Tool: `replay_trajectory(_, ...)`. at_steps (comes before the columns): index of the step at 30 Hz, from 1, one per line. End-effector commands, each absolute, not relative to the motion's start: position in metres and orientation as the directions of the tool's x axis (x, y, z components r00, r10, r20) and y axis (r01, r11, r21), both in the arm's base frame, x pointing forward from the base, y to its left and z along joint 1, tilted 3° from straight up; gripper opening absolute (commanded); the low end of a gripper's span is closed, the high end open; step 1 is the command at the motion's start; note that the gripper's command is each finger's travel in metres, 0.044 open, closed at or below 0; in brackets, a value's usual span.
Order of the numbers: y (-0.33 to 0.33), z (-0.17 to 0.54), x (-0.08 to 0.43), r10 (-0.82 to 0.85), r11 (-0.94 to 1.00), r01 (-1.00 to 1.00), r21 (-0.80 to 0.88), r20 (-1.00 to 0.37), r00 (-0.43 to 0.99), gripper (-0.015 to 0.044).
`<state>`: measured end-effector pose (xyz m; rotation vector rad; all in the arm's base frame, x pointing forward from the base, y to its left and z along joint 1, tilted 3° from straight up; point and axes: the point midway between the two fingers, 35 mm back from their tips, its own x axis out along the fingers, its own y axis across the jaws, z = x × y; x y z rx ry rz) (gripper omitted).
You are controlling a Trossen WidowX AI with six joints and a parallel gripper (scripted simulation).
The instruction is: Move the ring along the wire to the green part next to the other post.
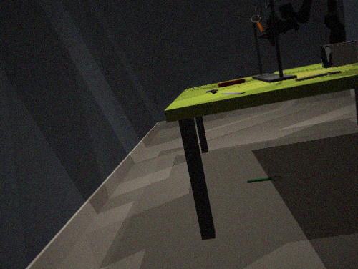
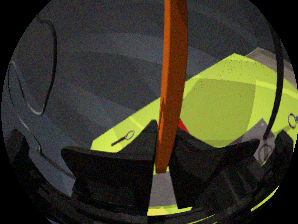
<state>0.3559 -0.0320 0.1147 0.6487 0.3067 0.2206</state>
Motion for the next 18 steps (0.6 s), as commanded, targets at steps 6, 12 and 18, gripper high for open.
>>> replay_trajectory(6,-0.015,0.137,0.338,0.404,0.659,-0.083,0.748,-0.259,0.877,-0.015)
replay_trajectory(12,-0.008,0.155,0.327,0.487,0.566,-0.064,0.822,-0.271,0.83,-0.015)
replay_trajectory(18,-0.004,0.173,0.317,0.573,0.464,-0.045,0.885,-0.262,0.776,-0.015)
